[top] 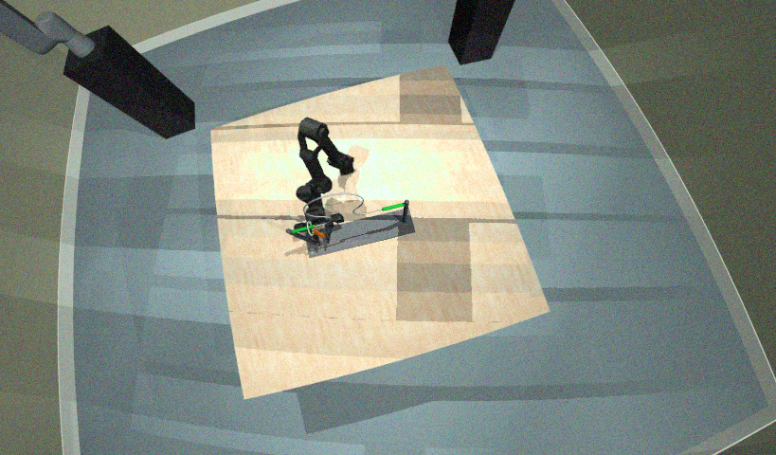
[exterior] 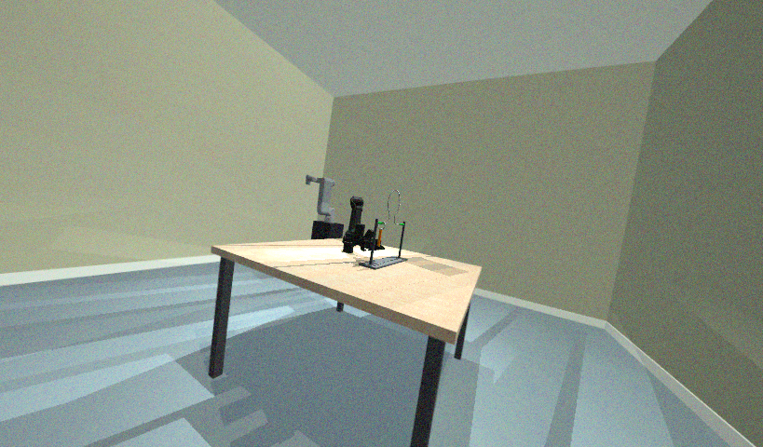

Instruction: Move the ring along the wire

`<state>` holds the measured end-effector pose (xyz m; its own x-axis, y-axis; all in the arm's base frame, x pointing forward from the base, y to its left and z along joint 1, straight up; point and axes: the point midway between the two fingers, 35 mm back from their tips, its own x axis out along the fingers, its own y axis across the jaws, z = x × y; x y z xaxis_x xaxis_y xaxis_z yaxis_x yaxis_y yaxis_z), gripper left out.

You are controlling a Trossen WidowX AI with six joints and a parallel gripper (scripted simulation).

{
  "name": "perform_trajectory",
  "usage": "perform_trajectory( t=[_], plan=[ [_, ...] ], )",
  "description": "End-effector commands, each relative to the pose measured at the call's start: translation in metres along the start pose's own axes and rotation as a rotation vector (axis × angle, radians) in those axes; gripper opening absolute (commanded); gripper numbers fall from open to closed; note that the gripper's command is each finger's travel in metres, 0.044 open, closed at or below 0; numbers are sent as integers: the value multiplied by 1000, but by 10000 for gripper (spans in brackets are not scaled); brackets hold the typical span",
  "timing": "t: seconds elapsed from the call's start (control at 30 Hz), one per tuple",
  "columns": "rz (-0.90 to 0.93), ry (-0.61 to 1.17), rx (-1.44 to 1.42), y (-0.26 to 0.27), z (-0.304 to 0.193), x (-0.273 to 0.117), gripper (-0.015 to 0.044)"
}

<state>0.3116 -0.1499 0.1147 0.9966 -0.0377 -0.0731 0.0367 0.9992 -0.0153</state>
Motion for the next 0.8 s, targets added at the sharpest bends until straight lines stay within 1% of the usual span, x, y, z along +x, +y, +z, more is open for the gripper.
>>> perform_trajectory(
  t=[0.0,0.23,0.4,0.47,0.67,0.77],
  plan=[
    [-3,-2,2,0,0,0,160],
    [-3,-2,2,0,0,0,160],
    [0,0,0,0,0,0,29],
    [0,0,0,0,0,0,15],
    [0,0,0,0,0,0,-142],
    [0,0,0,0,0,0,-150]
  ],
)
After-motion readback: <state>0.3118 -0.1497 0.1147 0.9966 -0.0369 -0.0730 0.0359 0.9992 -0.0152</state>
